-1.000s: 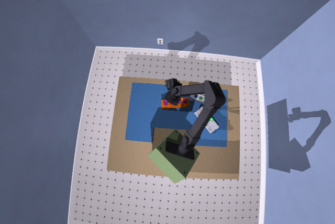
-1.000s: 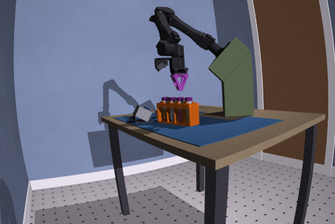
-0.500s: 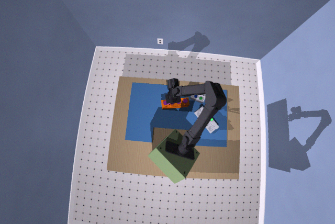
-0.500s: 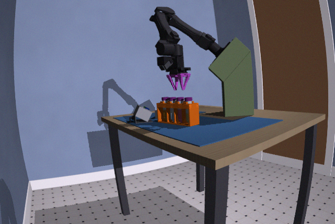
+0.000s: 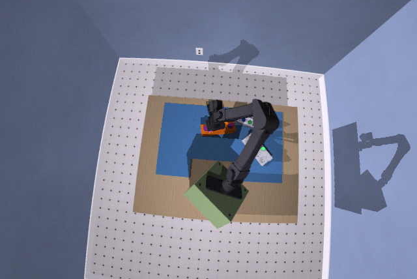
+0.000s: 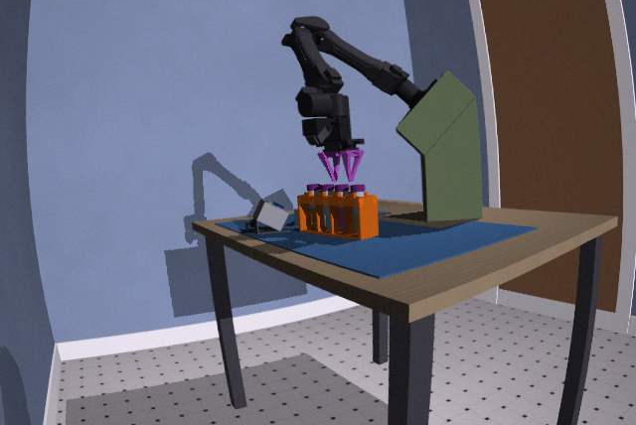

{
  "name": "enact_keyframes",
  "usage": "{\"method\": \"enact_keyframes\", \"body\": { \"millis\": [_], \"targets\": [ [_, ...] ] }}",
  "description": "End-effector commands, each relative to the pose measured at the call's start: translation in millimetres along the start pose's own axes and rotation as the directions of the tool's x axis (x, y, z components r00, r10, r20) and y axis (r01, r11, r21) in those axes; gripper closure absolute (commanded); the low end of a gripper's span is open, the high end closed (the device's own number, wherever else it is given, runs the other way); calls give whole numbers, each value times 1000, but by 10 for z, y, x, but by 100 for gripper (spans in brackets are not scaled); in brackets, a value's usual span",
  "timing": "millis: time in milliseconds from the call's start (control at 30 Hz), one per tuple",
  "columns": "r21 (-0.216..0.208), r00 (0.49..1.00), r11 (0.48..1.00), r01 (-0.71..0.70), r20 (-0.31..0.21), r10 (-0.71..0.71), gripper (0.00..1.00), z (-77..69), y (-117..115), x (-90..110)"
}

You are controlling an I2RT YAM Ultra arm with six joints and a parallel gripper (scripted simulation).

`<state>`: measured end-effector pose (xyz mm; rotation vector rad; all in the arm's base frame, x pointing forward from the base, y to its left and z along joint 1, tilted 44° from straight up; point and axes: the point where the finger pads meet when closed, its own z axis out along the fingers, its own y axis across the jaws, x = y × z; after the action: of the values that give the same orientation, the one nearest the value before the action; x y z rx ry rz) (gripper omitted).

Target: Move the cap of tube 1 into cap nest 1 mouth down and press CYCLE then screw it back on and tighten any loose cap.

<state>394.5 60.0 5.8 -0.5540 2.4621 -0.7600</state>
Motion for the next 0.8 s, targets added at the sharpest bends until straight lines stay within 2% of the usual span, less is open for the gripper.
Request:
{"method": "enact_keyframes", "body": {
  "millis": [0, 767],
  "targets": [
    [-5, 1000, 1000, 4, 27, -3, 51, 48, 15, -77],
    [-5, 1000, 1000, 4, 27, -3, 51, 103, 13, -86]
  ]
}}
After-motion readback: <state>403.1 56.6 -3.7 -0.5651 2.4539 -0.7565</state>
